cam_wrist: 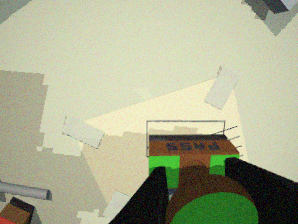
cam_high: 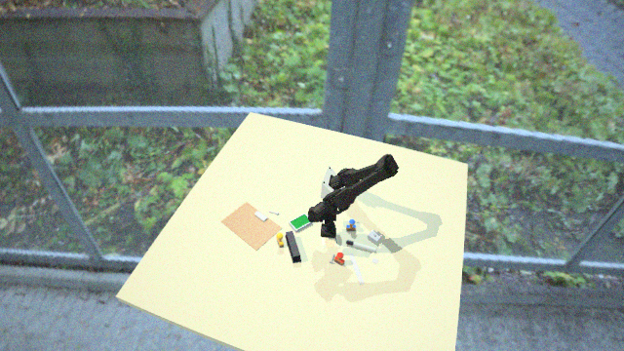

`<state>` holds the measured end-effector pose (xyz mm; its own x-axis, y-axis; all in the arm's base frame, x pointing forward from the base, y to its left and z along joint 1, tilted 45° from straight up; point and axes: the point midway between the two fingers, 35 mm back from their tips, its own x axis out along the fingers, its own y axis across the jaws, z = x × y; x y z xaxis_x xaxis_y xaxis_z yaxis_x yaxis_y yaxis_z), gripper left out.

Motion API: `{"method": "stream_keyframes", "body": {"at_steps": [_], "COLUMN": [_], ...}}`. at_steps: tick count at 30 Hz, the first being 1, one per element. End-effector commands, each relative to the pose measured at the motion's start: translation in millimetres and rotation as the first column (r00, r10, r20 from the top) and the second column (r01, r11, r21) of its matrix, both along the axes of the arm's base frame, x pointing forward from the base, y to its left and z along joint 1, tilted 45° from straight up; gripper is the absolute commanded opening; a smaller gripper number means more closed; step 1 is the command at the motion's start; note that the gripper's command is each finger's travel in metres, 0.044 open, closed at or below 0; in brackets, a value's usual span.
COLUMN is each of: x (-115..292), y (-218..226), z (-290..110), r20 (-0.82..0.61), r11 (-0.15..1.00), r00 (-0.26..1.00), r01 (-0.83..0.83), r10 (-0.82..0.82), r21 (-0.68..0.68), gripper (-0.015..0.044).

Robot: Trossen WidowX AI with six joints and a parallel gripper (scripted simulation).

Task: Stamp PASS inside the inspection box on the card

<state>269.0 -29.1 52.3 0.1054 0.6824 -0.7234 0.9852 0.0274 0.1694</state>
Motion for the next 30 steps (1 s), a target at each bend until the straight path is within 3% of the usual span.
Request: {"method": "stream_keyframes", "body": {"at_steps": [1,30], "x": [-1.0,-0.7], "y": [3.3,13.3], "z": [-2.5,-11.5], "r20": [-0.006,-0.006], "r11": [1.000,1.000], "r00": [1.000,1.000], "r01": [0.005,0.005], "r10": [-0.005,-0.005], "r21": [0.005,0.006], "gripper": [0.0000,0.0000]}}
